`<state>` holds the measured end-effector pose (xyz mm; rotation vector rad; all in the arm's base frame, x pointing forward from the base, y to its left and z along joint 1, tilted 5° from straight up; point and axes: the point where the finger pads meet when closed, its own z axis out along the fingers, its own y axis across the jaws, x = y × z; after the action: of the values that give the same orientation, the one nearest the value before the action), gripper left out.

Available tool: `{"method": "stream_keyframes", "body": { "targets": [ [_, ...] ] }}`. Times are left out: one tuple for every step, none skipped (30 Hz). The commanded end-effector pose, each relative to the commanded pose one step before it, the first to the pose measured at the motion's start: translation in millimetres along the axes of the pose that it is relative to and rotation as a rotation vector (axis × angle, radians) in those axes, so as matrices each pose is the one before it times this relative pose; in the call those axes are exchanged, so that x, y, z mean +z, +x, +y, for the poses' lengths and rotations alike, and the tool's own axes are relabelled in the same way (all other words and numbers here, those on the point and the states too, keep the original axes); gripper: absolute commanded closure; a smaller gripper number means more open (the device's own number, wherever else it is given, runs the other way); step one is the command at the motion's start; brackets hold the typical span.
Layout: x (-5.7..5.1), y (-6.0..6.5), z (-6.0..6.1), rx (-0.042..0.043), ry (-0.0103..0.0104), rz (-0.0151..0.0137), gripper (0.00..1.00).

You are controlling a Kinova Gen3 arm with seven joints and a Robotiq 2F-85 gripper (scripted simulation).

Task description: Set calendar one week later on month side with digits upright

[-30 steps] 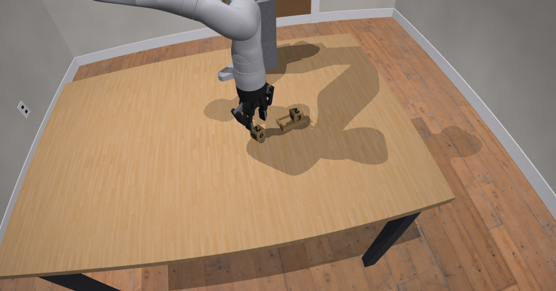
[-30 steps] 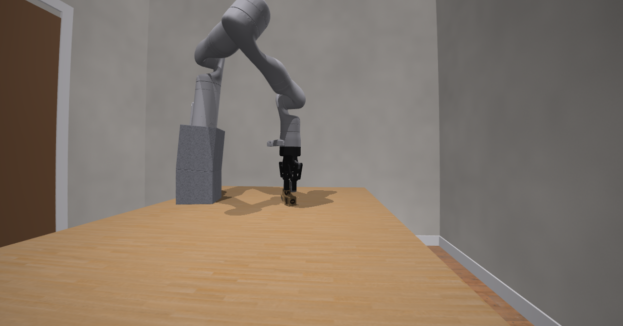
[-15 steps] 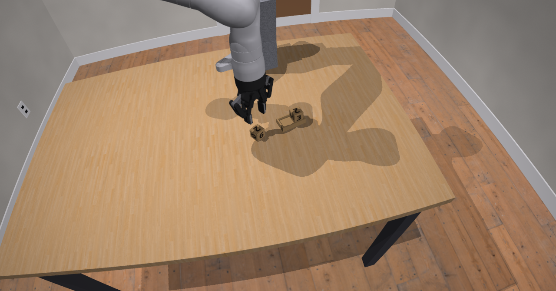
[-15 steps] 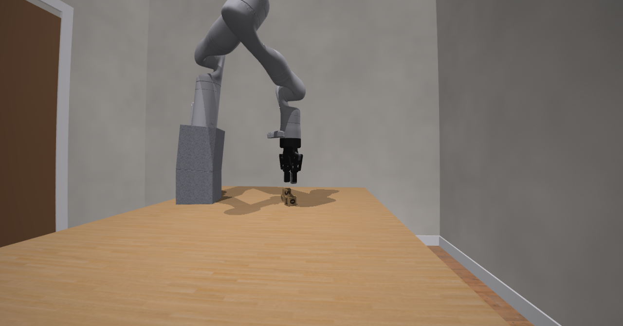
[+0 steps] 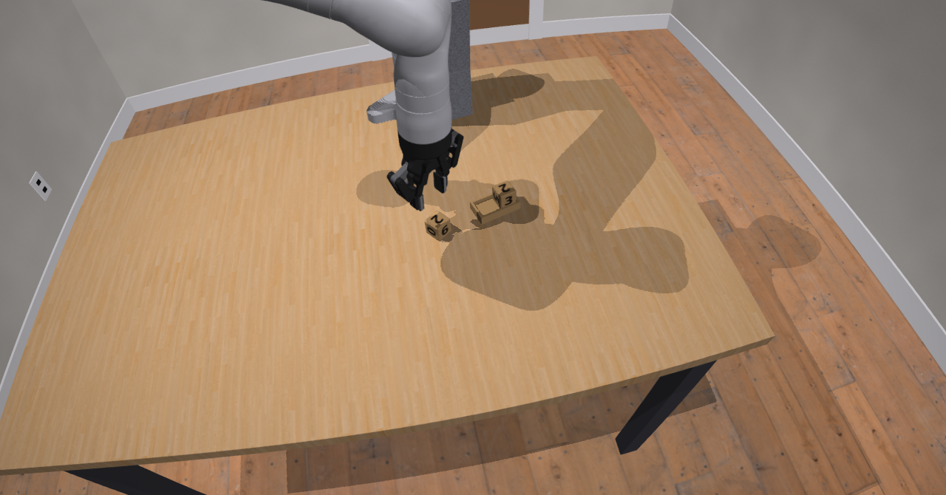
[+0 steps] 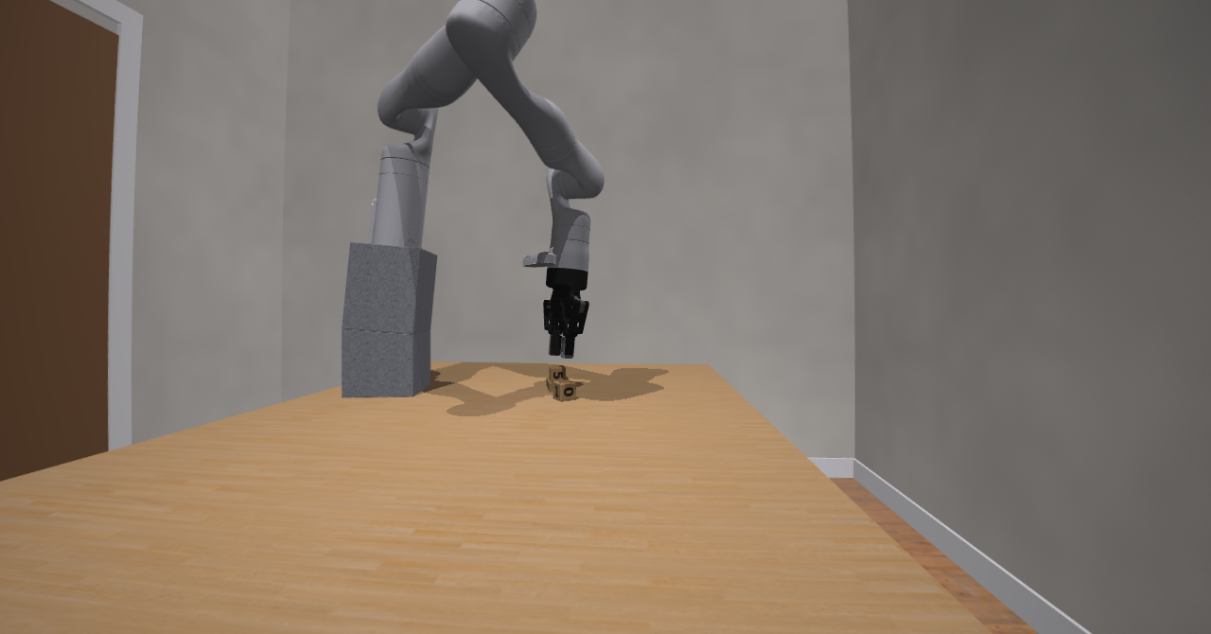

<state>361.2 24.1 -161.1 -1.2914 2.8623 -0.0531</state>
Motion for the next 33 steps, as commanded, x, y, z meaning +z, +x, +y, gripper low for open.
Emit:
{"method": "stream_keyframes", "body": {
  "targets": [
    [-0.14,-7.78,-1.06,-0.01171,0.00913,0.03587,0.52],
    [-0.02,-0.21,-0.02,-0.00002,0.00004,0.01818,0.52],
    [-0.17,-0.26,0.09,-0.00003,-0.00005,0.01782,0.52],
    [-0.3,-0.3,0.19,-0.00005,-0.00014,0.01709,0.52],
    [-0.41,-0.32,0.27,-0.00007,-0.00023,0.01601,0.52],
    [-0.49,-0.33,0.33,-0.00008,-0.00029,0.01462,0.52],
    [-0.52,-0.32,0.37,-0.00009,-0.00032,0.01299,0.52],
    [-0.52,-0.29,0.37,-0.00009,-0.00033,0.01116,0.52],
    [-0.48,-0.25,0.34,-0.00009,-0.00031,0.00922,0.52],
    [0.0,0.0,0.0,0.0,0.0,0.0,0.52],
    [0.0,0.0,0.0,0.0,0.0,0.0,0.52],
    [-0.41,-0.21,0.3,-0.00007,-0.00027,0.00723,0.52],
    [-0.32,-0.15,0.23,-0.00006,-0.00021,0.00529,0.52],
    [-0.22,-0.1,0.16,-0.00004,-0.00015,0.00349,0.52],
    [-0.12,-0.06,0.09,-0.00002,-0.00008,0.00194,0.52],
    [-0.05,-0.02,0.04,-0.00001,-0.00003,0.00077,0.52],
    [-0.01,0.0,0.01,0.0,-0.00001,0.00012,0.52],
    [0.01,0.0,-0.01,0.0,0.00001,0.00018,0.52],
    [0.06,-0.01,-0.05,0.00002,0.00008,0.0012,0.52],
    [0.14,-0.01,-0.12,0.00006,0.00019,0.00299,0.52],
    [0.24,-0.03,-0.2,0.0001,0.00032,0.00529,0.52],
    [0.34,-0.04,-0.29,0.00014,0.00046,0.00788,0.52],
    [0.42,-0.06,-0.36,0.00018,0.00057,0.01057,0.52],
    [0.46,-0.09,-0.4,0.00019,0.00064,0.01316,0.52],
    [0.47,-0.11,-0.41,0.00019,0.00065,0.01551,0.52],
    [0.43,-0.14,-0.37,0.00016,0.0006,0.0175,0.52],
    [0.0,0.0,0.0,0.0,0.0,0.0,0.52],
    [0.0,0.0,0.0,0.0,0.0,0.0,0.52],
    [0.34,-0.17,-0.3,0.00012,0.00049,0.01903,0.52],
    [0.22,-0.2,-0.19,0.00006,0.00033,0.02003,0.52],
    [0.07,-0.22,-0.06,-0.00002,0.00013,0.02047,0.52],
    [-0.09,-0.23,0.07,-0.00009,-0.00008,0.02033,0.52],
    [-0.23,-0.23,0.2,-0.00016,-0.00028,0.01962,0.52]
  ]
}}
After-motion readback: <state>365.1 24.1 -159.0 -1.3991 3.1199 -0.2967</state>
